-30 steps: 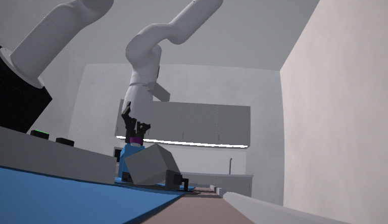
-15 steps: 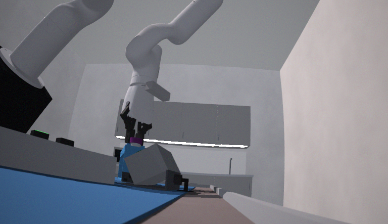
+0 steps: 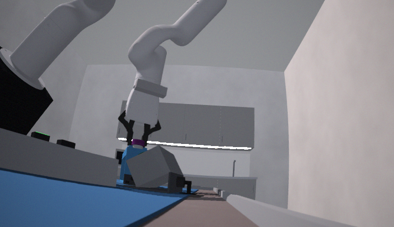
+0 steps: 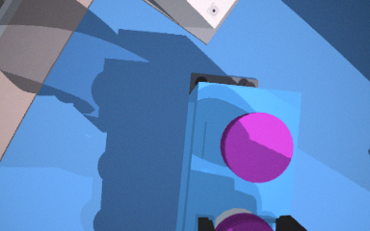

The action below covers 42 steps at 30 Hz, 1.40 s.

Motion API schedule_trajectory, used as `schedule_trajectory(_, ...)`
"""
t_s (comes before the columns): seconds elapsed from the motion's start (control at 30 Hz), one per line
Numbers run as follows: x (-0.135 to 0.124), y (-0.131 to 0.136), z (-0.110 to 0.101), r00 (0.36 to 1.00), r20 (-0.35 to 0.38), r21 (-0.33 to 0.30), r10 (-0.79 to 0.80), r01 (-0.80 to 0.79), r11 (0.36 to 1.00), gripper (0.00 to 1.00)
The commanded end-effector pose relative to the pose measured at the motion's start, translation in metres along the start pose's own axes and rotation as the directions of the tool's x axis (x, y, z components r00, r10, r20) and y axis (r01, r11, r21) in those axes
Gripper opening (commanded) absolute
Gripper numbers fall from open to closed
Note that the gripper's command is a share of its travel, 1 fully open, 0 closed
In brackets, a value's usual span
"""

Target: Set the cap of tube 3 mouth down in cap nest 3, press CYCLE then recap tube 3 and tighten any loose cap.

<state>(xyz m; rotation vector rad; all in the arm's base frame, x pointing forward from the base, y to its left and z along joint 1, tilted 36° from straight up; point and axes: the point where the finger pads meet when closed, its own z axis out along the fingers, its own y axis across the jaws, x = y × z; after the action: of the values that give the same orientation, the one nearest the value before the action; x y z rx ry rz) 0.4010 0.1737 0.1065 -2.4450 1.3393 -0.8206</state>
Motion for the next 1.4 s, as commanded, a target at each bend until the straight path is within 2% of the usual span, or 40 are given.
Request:
schedule_trajectory(0.0, -0.0001, 0.0003, 0.0001, 0.965, 0.021, 0.029, 0.260, -0.261, 0.965, 0.00)
schedule_trajectory(0.13, -0.0001, 0.0003, 0.0002, 0.916, 0.025, 0.025, 0.401, -0.402, 0.915, 0.00)
schedule_trajectory(0.2, -0.0001, 0.0003, 0.0003, 0.871, 0.028, 0.023, 0.491, -0.491, 0.871, 0.00)
schedule_trajectory(0.27, -0.0001, 0.0003, 0.0003, 0.871, 0.028, 0.023, 0.491, -0.491, 0.871, 0.00)
schedule_trajectory(0.53, -0.0001, 0.0003, 0.0005, 0.634, 0.034, 0.011, 0.773, -0.774, 0.634, 0.00)
schedule_trajectory(0.87, -0.0001, 0.0002, 0.0005, 0.634, 0.034, 0.011, 0.773, -0.774, 0.634, 0.00)
schedule_trajectory(0.9, -0.0001, 0.0002, 0.0005, 0.634, 0.034, 0.011, 0.773, -0.774, 0.634, 0.46)
schedule_trajectory(1.23, -0.0001, 0.0003, 0.0005, 0.634, 0.034, 0.011, 0.773, -0.774, 0.634, 0.46)
schedule_trajectory(1.33, -0.0001, 0.0003, 0.0002, 0.805, 0.030, 0.019, 0.592, -0.593, 0.805, 0.46)
schedule_trajectory(1.37, -0.0001, 0.0003, 0.0002, 0.805, 0.030, 0.019, 0.592, -0.593, 0.805, 0.46)
